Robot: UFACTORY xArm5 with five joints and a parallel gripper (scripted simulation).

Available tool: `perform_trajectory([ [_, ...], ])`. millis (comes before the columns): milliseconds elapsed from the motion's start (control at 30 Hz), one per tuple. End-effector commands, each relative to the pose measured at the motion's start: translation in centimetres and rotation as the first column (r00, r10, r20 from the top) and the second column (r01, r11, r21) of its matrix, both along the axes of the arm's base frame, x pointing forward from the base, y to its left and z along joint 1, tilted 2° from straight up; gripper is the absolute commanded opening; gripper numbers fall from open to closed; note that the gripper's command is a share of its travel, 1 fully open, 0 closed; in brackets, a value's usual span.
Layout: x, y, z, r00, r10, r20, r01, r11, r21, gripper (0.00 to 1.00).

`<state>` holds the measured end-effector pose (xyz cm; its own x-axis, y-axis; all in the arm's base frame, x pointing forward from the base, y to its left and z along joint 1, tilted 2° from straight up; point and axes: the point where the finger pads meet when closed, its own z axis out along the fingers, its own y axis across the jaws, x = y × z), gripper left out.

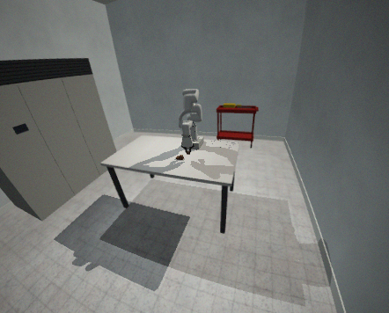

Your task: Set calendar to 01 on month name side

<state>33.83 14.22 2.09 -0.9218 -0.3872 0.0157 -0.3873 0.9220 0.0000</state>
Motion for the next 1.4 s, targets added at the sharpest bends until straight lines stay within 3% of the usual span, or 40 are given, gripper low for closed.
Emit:
perform_trajectory([
  [0, 0.3, 0.1, 0.1, 0.998, -0.001, -0.061, -0.001, 1.000, -0.026, 0.27],
  [100, 0.3, 0.1, 0.1, 0.997, -0.001, -0.072, -0.001, 1.000, -0.030, 0.27],
  [267, 0.5, 0.2, 0.1, 0.985, -0.006, -0.173, -0.006, 0.997, -0.073, 0.27],
  [467, 0.6, 0.3, 0.1, 0.981, -0.008, -0.194, -0.008, 0.997, -0.082, 0.27],
  [600, 0.8, 0.3, 0.0, 0.958, -0.018, -0.287, -0.018, 0.993, -0.121, 0.27],
  [733, 0.8, 0.4, 0.0, 0.950, -0.021, -0.310, -0.021, 0.991, -0.131, 0.27],
  [867, 1.0, 0.4, -0.1, 0.916, -0.035, -0.399, -0.035, 0.985, -0.168, 0.27],
  [1067, 1.1, 0.5, -0.1, 0.906, -0.040, -0.421, -0.039, 0.983, -0.177, 0.27],
  [1200, 1.2, 0.5, -0.2, 0.862, -0.058, -0.504, -0.058, 0.976, -0.212, 0.27],
  [1367, 1.3, 0.6, -0.3, 0.838, -0.068, -0.541, -0.068, 0.971, -0.228, 0.27],
])
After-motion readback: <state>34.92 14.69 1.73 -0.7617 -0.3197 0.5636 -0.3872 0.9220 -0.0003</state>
